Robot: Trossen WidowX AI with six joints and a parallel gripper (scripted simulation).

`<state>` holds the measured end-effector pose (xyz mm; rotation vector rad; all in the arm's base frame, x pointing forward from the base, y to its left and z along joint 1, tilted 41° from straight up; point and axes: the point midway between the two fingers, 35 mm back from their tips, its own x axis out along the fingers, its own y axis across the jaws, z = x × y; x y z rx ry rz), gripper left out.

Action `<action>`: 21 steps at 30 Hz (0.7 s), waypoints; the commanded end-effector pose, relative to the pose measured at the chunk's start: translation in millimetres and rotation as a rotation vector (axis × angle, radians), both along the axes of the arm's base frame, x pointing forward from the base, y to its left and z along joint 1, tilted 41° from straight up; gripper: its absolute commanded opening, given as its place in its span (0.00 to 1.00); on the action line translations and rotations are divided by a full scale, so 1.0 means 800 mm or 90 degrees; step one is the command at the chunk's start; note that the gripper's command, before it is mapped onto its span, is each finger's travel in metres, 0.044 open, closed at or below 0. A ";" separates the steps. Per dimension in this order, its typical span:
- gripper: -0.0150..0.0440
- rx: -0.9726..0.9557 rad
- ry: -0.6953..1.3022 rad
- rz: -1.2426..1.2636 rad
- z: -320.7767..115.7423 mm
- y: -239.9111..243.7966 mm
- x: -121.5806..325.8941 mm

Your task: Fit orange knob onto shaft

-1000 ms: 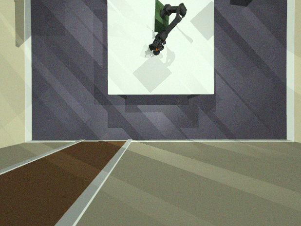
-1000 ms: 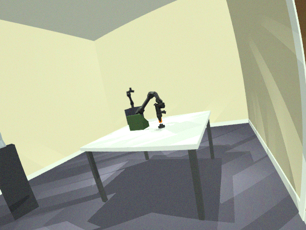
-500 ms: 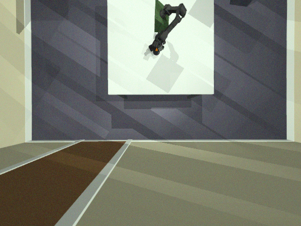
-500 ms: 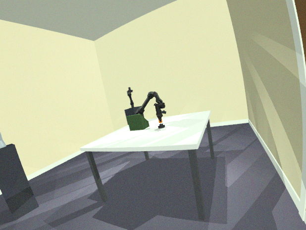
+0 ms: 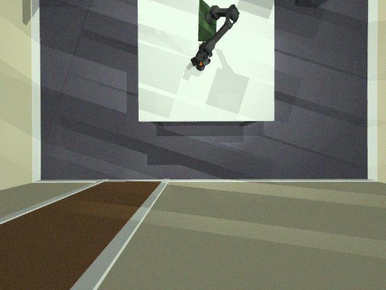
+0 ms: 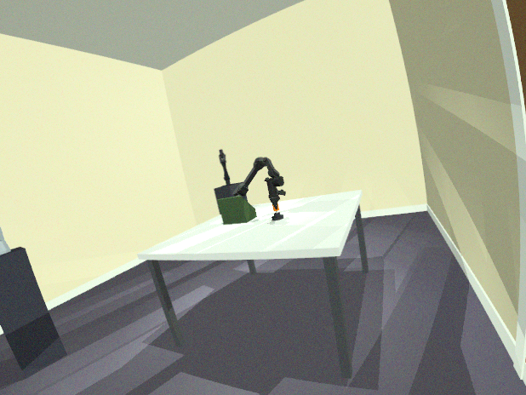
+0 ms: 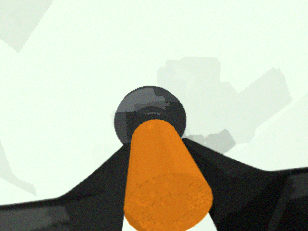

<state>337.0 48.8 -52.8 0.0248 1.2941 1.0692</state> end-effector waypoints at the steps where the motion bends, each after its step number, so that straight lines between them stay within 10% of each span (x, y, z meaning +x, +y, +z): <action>1: 0.25 0.001 -0.009 0.003 0.004 -0.003 0.002; 21: 0.25 0.014 -0.091 0.099 0.002 -0.004 -0.005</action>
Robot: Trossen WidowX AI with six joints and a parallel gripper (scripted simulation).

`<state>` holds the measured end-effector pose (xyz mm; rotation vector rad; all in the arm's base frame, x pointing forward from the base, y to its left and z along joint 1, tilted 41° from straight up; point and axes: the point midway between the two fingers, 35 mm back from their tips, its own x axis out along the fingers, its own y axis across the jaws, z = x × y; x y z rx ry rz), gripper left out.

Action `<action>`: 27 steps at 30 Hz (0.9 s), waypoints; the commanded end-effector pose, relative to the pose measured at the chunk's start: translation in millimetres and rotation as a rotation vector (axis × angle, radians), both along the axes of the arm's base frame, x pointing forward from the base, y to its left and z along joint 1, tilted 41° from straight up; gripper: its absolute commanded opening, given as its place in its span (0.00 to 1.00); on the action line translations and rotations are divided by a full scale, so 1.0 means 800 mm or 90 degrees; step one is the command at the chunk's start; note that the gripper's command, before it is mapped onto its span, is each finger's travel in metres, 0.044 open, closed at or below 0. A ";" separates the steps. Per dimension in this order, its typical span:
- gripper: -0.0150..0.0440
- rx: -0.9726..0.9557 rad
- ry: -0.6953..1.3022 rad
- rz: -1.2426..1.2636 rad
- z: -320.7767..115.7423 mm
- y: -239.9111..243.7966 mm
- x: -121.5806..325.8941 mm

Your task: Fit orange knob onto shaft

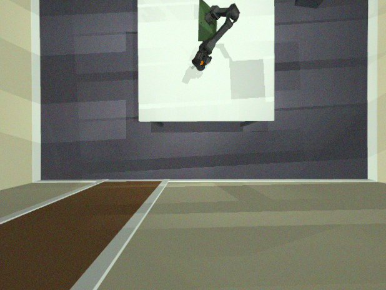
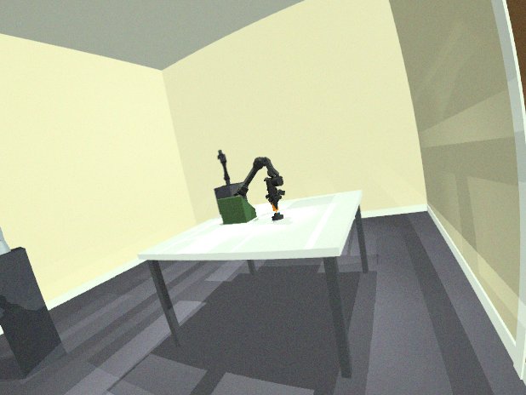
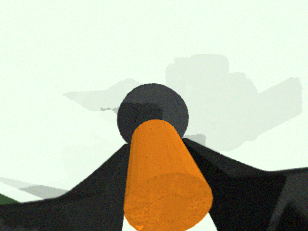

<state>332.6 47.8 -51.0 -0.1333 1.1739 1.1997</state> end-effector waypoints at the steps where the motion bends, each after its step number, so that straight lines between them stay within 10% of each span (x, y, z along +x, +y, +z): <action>1: 0.25 0.000 -0.003 -0.001 -0.001 -0.003 0.001; 27: 0.25 0.000 -0.004 -0.001 0.001 -0.001 0.008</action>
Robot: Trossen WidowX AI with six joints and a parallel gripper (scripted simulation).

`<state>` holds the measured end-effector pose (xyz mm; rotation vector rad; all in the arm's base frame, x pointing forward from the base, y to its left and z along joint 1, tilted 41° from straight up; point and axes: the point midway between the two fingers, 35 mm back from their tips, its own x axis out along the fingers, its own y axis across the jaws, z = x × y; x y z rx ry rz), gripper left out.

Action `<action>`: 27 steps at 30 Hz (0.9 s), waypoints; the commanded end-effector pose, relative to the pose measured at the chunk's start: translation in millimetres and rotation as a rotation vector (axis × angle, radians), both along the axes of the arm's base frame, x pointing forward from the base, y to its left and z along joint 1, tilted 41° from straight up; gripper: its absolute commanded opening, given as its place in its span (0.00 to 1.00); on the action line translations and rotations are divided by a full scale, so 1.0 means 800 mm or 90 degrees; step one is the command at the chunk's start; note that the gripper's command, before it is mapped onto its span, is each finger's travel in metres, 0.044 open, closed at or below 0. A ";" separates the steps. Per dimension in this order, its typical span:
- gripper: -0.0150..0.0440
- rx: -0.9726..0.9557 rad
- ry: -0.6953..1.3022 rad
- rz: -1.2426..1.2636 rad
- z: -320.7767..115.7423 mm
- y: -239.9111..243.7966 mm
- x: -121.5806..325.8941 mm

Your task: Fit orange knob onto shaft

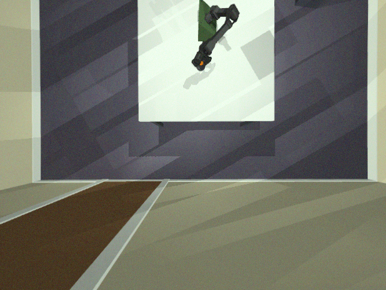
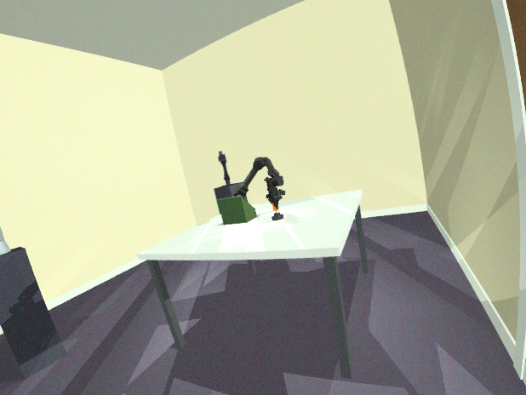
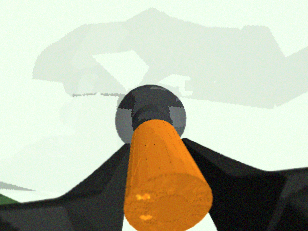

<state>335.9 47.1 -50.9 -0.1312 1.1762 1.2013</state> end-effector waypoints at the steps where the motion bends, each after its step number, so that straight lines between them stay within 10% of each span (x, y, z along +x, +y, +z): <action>1: 0.25 -0.001 -0.006 -0.002 0.001 0.000 0.003; 27: 0.25 -0.001 -0.005 -0.002 0.001 -0.003 -0.004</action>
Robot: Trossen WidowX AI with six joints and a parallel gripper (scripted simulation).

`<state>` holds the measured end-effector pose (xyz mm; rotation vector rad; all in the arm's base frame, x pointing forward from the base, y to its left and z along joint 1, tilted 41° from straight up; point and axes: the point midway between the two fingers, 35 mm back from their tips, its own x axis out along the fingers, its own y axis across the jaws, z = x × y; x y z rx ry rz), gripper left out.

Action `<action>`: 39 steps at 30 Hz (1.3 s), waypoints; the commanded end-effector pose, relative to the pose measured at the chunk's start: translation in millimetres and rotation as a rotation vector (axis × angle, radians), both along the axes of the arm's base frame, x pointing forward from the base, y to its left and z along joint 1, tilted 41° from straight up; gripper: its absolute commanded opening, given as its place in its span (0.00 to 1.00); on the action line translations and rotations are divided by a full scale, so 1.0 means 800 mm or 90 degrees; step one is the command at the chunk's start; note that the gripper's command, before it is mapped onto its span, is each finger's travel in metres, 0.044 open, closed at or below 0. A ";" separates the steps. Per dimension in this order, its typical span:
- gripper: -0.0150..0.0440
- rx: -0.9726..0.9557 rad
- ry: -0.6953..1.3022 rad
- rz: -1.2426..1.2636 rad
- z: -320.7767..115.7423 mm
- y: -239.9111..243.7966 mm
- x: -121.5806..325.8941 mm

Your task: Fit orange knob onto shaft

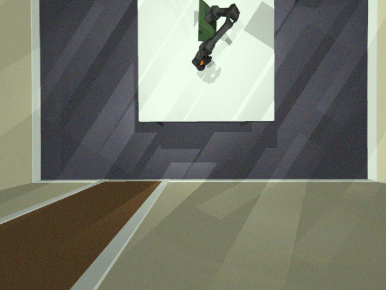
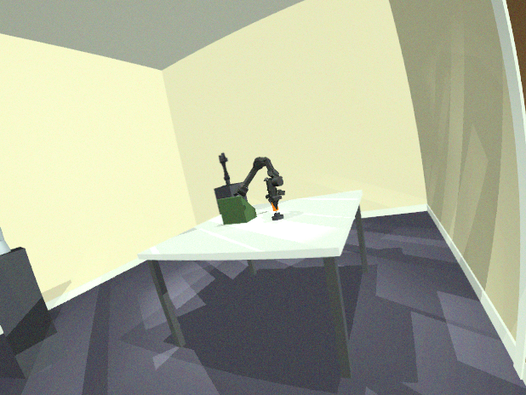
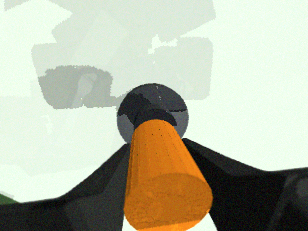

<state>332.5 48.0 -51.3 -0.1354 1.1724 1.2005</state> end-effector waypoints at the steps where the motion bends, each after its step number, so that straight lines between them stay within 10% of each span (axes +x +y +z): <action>1: 0.25 0.000 -0.002 -0.002 0.001 -0.004 0.001; 39: 0.25 0.000 -0.002 -0.002 0.001 0.000 0.006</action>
